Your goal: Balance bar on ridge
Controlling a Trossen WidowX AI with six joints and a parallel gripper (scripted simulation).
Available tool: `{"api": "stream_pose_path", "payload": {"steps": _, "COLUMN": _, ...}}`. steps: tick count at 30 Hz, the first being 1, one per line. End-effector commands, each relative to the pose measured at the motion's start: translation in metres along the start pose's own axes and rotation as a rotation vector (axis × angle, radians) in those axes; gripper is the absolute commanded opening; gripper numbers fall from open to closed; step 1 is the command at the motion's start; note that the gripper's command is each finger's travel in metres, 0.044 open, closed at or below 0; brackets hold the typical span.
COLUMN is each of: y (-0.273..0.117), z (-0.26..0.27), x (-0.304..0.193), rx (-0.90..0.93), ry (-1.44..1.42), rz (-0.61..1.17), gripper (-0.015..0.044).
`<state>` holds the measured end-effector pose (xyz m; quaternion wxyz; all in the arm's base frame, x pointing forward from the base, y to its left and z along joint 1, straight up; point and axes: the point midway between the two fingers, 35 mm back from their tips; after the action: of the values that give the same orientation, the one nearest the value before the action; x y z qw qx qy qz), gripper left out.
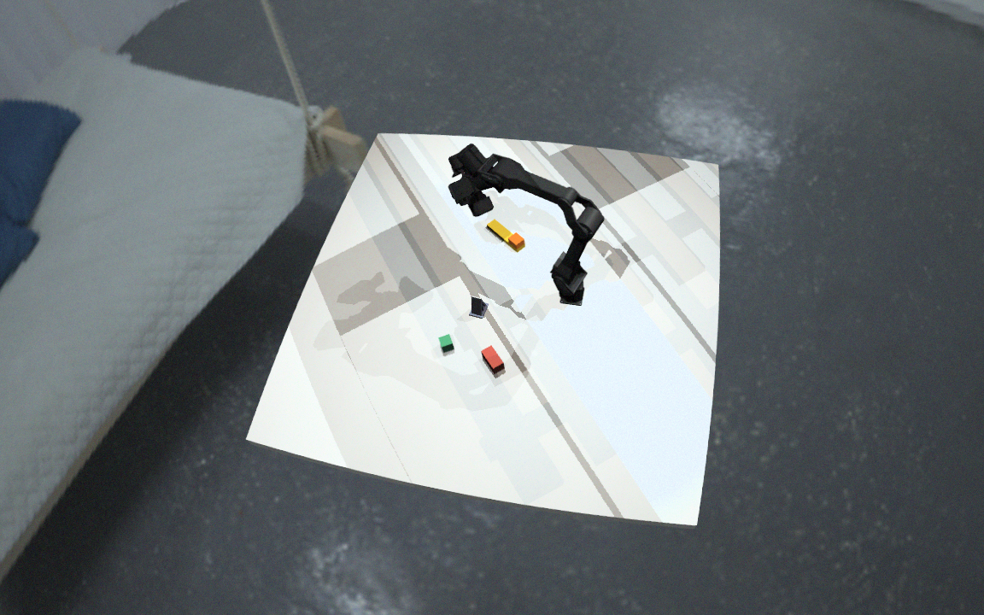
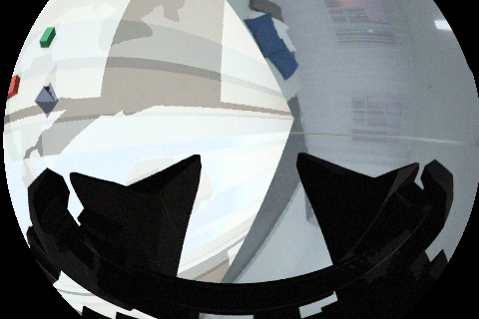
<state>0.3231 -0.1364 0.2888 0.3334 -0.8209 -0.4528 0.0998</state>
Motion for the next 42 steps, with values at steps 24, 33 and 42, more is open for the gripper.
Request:
{"api": "stream_pose_path", "payload": {"steps": 24, "y": 0.06, "z": 0.075, "x": -0.074, "rx": 0.427, "ry": 0.884, "rz": 0.391, "gripper": 0.0315}}
{"api": "stream_pose_path", "payload": {"steps": 33, "y": 0.067, "z": 0.102, "x": -0.097, "rx": 0.522, "ry": 1.187, "rz": 0.596, "gripper": 0.0315}}
{"api": "stream_pose_path", "payload": {"steps": 42, "y": 0.068, "z": 0.117, "x": -0.109, "rx": 0.566, "ry": 1.366, "rz": 0.738, "gripper": 0.0315}}
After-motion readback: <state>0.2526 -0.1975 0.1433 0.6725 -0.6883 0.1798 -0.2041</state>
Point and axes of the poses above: the point midway between the two fingers, 35 mm back from their tips, its own y axis out along the fingers, its own z axis across the jaws, x = y × z, and after that the axes turned 4 degrees about -y, right-handed
